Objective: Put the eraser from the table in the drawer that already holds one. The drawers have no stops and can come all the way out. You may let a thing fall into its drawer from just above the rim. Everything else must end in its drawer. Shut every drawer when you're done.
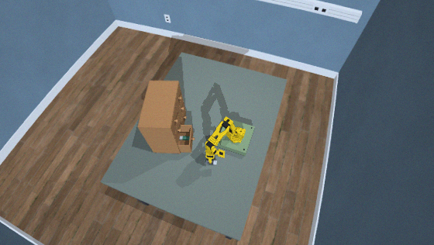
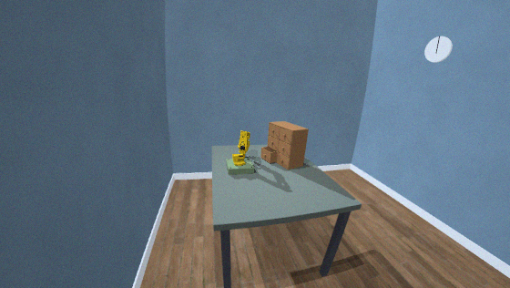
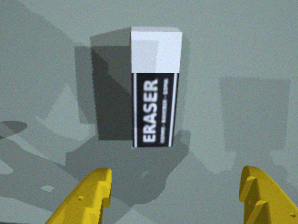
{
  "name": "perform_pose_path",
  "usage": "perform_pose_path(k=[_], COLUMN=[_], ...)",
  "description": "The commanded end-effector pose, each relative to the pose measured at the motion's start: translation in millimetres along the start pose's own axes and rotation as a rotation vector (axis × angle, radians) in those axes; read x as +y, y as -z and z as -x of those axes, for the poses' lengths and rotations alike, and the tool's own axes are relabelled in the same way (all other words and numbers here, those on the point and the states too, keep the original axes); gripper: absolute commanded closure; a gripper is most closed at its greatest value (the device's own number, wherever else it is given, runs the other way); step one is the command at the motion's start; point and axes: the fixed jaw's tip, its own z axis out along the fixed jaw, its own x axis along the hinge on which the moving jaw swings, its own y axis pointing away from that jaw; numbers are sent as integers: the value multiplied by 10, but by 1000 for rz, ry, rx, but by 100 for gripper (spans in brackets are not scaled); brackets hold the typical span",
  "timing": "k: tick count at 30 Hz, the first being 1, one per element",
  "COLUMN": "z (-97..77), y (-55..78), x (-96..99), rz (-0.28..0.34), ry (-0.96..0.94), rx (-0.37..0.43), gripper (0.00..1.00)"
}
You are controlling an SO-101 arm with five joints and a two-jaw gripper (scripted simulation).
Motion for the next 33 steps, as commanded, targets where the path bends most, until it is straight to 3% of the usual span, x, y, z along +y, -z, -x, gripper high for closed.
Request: perform_pose_path(k=[1,14,26,33], z=[8,8,8,11], y=[-20,-20,-170,-176], x=[-19,-19,-18,-16], rz=[2,2,2,2], ry=[18,18,18,18], rx=[-4,-4,-4,-4], gripper=[73,73,73,73])
